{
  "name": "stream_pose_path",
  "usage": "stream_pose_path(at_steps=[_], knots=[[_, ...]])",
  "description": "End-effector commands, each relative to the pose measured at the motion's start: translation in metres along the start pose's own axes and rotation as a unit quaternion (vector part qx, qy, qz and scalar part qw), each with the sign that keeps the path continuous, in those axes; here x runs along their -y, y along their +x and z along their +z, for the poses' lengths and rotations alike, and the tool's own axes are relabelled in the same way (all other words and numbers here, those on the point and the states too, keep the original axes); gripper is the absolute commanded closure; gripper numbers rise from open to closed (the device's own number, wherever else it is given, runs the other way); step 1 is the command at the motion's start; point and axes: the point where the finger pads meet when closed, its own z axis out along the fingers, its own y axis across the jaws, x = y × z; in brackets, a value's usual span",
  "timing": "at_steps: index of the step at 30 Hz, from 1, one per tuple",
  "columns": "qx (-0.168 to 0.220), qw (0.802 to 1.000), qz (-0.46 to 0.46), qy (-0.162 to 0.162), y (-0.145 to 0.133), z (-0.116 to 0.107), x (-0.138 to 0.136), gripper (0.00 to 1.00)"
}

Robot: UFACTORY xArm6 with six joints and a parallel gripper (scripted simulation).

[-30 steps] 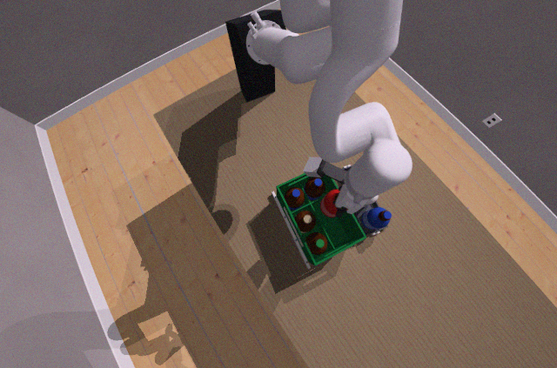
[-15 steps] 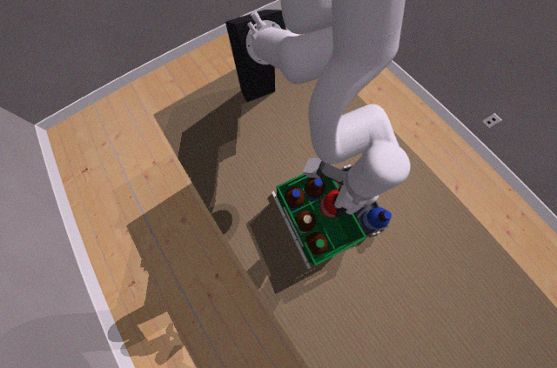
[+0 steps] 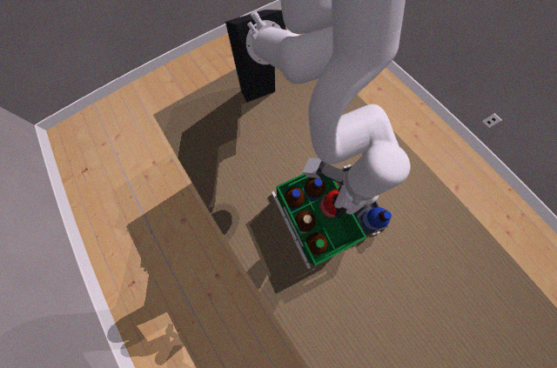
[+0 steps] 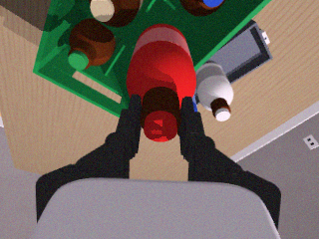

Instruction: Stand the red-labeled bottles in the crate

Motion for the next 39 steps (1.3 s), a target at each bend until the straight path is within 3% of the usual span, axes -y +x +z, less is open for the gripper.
stream_pose_path(at_steps=[1,39], knots=[[0.001,1.0,0.0,0.001,-0.001,-0.001,0.001,1.0],[0.001,1.0,0.0,0.001,-0.001,0.028,0.001,1.0]])
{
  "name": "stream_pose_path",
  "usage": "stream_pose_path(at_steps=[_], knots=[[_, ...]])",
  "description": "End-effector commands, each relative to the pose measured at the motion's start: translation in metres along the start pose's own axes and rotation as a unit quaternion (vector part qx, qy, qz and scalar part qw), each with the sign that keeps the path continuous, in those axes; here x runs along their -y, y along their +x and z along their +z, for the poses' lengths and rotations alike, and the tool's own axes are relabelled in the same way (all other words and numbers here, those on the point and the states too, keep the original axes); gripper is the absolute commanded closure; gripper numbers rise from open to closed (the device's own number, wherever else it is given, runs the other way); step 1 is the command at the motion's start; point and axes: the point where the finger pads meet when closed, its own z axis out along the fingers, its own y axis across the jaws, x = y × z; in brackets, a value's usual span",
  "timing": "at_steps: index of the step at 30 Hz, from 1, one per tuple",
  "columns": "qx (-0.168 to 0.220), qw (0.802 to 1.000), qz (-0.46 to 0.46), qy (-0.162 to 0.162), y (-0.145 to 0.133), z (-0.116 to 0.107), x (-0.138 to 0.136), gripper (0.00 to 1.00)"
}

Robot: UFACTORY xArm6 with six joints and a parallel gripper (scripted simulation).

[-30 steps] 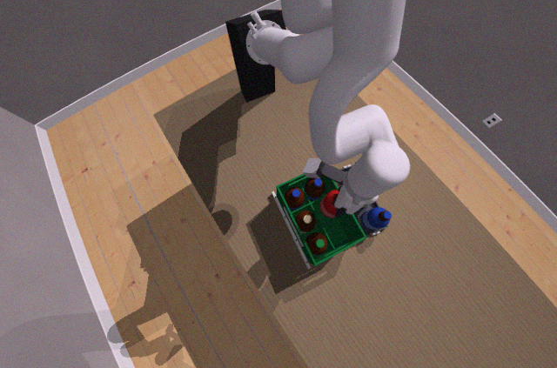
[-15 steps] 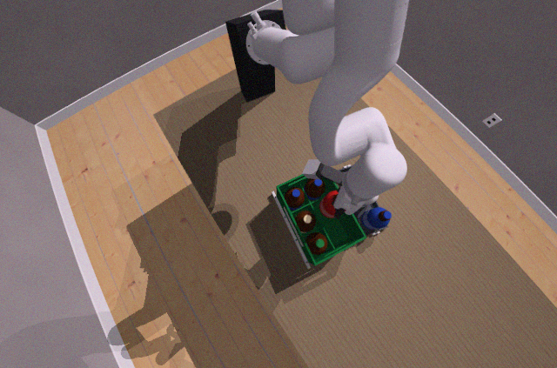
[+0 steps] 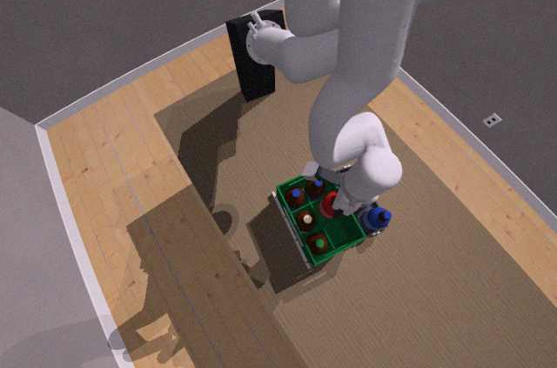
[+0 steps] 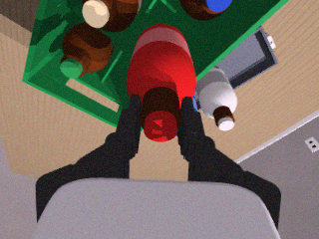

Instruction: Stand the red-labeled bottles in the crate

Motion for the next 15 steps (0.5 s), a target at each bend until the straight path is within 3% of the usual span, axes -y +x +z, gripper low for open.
stream_pose_path(at_steps=[1,15], knots=[[0.001,1.0,0.0,0.001,-0.0012,0.0045,0.0009,1.0],[0.001,1.0,0.0,0.001,-0.0012,0.013,0.0009,1.0]])
